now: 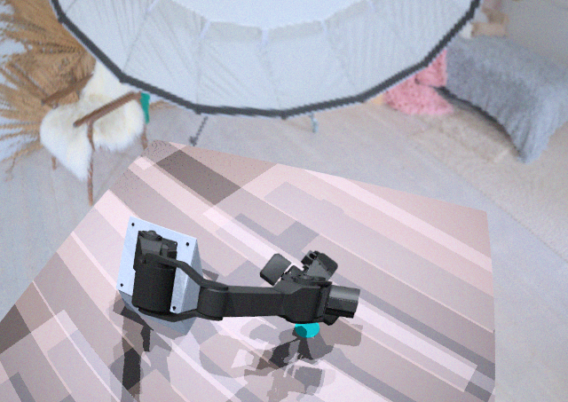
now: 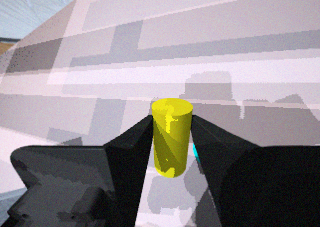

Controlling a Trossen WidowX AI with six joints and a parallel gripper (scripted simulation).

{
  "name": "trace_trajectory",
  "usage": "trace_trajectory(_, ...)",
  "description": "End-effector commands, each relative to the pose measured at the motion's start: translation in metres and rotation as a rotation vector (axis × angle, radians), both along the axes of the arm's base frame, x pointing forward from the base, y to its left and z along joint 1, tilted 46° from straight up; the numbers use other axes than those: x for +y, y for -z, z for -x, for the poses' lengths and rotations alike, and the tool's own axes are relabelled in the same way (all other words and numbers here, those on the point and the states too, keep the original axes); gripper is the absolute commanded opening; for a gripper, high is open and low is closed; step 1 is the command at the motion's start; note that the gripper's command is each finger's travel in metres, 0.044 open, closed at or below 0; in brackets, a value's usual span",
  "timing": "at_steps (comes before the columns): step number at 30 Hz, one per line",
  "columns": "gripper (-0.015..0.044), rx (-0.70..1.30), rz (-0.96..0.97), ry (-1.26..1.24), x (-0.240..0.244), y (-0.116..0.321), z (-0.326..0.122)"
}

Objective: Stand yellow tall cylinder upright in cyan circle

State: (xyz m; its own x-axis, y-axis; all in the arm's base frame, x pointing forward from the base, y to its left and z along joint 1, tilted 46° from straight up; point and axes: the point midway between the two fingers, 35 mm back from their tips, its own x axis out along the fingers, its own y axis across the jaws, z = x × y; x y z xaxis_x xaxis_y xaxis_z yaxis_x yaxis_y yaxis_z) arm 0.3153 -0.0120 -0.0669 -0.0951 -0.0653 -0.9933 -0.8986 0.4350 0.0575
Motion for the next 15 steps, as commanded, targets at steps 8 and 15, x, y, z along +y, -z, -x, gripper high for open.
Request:
trace_trajectory(8,0.0105,-0.034,-0.085,-0.012,0.0002,-0.0012,-0.0006)
trace_trajectory(15,0.0105,-0.057,-0.133,-0.018,0.0,-0.0019,-0.0009)
